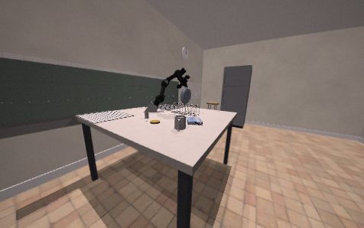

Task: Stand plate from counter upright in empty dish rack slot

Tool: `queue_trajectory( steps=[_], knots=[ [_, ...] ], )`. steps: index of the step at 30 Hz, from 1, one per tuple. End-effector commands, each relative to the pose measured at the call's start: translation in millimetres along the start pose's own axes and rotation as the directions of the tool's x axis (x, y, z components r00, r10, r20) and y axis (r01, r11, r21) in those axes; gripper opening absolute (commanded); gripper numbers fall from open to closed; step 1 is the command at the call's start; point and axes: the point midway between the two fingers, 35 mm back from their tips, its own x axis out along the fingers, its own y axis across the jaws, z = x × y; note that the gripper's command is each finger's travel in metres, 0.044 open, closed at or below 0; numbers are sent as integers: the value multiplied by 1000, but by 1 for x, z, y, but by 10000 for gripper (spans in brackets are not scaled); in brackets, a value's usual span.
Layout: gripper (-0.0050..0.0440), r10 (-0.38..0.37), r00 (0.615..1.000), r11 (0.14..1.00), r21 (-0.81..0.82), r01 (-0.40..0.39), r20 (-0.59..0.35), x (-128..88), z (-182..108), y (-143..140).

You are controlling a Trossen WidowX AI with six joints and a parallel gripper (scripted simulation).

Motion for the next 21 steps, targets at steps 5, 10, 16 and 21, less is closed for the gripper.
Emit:
queue_trajectory(
  steps=[5,10,16,21],
  knots=[
    [0,-25,1000,1000,-6,25,14,4,3,0],
    [0,-29,999,1000,-8,29,16,6,5,1],
    [0,-30,999,1000,-8,30,17,7,6,2],
    [0,-30,999,1000,-8,30,17,9,7,1]
  ],
)
